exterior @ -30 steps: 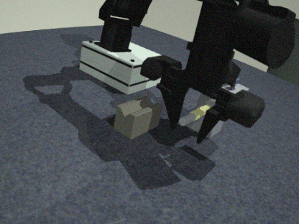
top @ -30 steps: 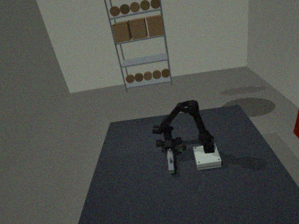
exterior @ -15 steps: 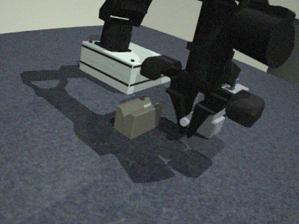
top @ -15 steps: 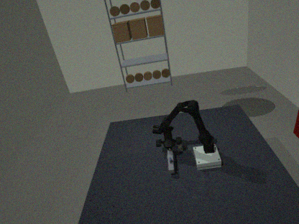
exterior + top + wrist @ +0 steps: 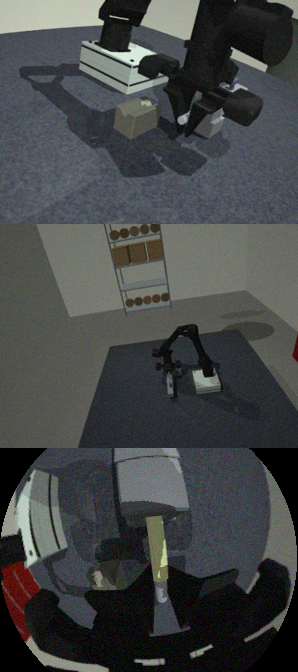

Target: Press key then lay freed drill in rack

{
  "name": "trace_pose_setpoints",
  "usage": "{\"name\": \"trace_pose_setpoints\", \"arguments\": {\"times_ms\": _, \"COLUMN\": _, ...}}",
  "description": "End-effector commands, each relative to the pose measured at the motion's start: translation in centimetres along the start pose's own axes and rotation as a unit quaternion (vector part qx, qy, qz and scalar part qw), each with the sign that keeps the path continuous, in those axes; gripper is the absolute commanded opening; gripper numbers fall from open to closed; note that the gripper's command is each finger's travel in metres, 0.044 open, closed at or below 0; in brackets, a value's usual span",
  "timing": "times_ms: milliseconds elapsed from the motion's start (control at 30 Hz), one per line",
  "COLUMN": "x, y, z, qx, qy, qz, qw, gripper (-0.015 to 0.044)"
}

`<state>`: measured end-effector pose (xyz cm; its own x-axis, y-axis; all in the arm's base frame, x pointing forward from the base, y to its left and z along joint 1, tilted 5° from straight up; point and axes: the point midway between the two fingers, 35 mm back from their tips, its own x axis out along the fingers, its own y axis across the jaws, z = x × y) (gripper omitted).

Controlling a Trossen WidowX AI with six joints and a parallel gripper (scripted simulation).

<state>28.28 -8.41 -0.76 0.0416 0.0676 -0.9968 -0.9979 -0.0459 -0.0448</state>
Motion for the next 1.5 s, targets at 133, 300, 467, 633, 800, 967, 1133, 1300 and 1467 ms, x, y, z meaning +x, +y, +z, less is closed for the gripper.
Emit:
{"name": "trace_pose_setpoints", "arguments": {"times_ms": 133, "x": -0.1, "y": -0.1, "z": -1.1, "qx": -0.001, "qy": 0.0, "qz": 0.0, "qw": 1.0, "gripper": 0.0}}
{"name": "trace_pose_setpoints", "arguments": {"times_ms": 300, "x": -0.2, "y": -0.1, "z": -1.9, "qx": -0.001, "qy": 0.001, "qz": 0.0, "qw": 1.0, "gripper": 0.0}}
{"name": "trace_pose_setpoints", "arguments": {"times_ms": 467, "x": -0.2, "y": -0.1, "z": -2.5, "qx": -0.001, "qy": 0.001, "qz": 0.0, "qw": 1.0, "gripper": 0.0}}
{"name": "trace_pose_setpoints", "arguments": {"times_ms": 633, "x": -0.3, "y": -0.1, "z": -3.3, "qx": -0.001, "qy": 0.002, "qz": 0.0, "qw": 1.0, "gripper": 0.0}}
{"name": "trace_pose_setpoints", "arguments": {"times_ms": 800, "x": -0.3, "y": -0.1, "z": -4.1, "qx": -0.001, "qy": 0.002, "qz": 0.0, "qw": 1.0, "gripper": 0.0}}
{"name": "trace_pose_setpoints", "arguments": {"times_ms": 967, "x": -0.4, "y": -0.1, "z": -4.8, "qx": -0.001, "qy": 0.002, "qz": 0.0, "qw": 1.0, "gripper": 0.0}}
{"name": "trace_pose_setpoints", "arguments": {"times_ms": 1133, "x": -0.5, "y": -0.1, "z": -5.6, "qx": -0.001, "qy": 0.003, "qz": 0.001, "qw": 1.0, "gripper": 0.0}}
{"name": "trace_pose_setpoints", "arguments": {"times_ms": 1300, "x": -0.5, "y": 0.0, "z": -6.2, "qx": -0.001, "qy": 0.003, "qz": 0.001, "qw": 1.0, "gripper": 0.0}}
{"name": "trace_pose_setpoints", "arguments": {"times_ms": 1467, "x": -0.6, "y": 0.0, "z": -6.5, "qx": -0.001, "qy": 0.003, "qz": 0.001, "qw": 1.0, "gripper": 0.0}}
